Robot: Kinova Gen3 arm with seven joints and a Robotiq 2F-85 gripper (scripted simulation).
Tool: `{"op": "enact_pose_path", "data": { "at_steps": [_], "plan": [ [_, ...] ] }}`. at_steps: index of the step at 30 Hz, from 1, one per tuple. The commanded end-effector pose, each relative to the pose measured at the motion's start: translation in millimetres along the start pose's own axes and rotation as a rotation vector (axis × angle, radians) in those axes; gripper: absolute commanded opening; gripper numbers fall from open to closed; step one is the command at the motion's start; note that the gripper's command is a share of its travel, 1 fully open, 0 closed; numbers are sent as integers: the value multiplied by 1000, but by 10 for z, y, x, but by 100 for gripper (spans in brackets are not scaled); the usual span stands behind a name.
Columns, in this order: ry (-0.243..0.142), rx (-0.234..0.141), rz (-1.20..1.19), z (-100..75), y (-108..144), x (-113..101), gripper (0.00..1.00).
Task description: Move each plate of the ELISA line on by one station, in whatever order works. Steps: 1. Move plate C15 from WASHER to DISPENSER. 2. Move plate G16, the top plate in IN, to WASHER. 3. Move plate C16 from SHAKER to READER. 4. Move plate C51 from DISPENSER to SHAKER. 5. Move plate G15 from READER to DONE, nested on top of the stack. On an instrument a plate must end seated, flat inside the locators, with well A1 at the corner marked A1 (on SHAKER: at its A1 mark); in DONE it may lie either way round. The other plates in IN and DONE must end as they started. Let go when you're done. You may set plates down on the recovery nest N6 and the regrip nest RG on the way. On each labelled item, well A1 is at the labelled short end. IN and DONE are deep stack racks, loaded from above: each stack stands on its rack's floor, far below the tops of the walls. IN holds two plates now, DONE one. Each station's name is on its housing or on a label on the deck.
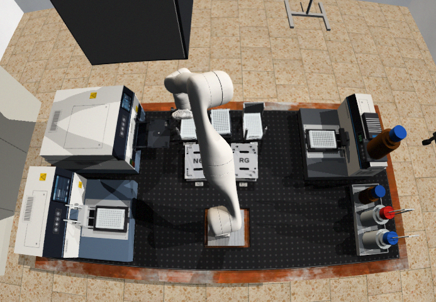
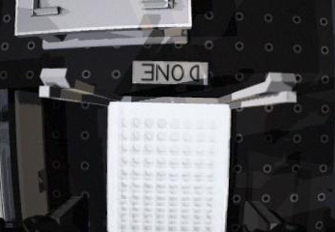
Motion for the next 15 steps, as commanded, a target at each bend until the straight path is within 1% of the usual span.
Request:
{"op": "enact_pose_path", "data": {
  "at_steps": [1,11,15],
  "plan": [
    [-2,-1,0,-51,3,-4,100],
    [-2,-1,0,-185,3,-4,100],
    [-2,-1,0,-211,3,-4,100]
  ]
}}
Point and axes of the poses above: the point where the finger pads meet when closed, its own z axis out along the fingers, its own y axis across the jaws, x = y × z, the point moved 4 cm from there along -z, back along the fingers, and after that the axes turned 15 degrees about z, right-handed, at the moved point
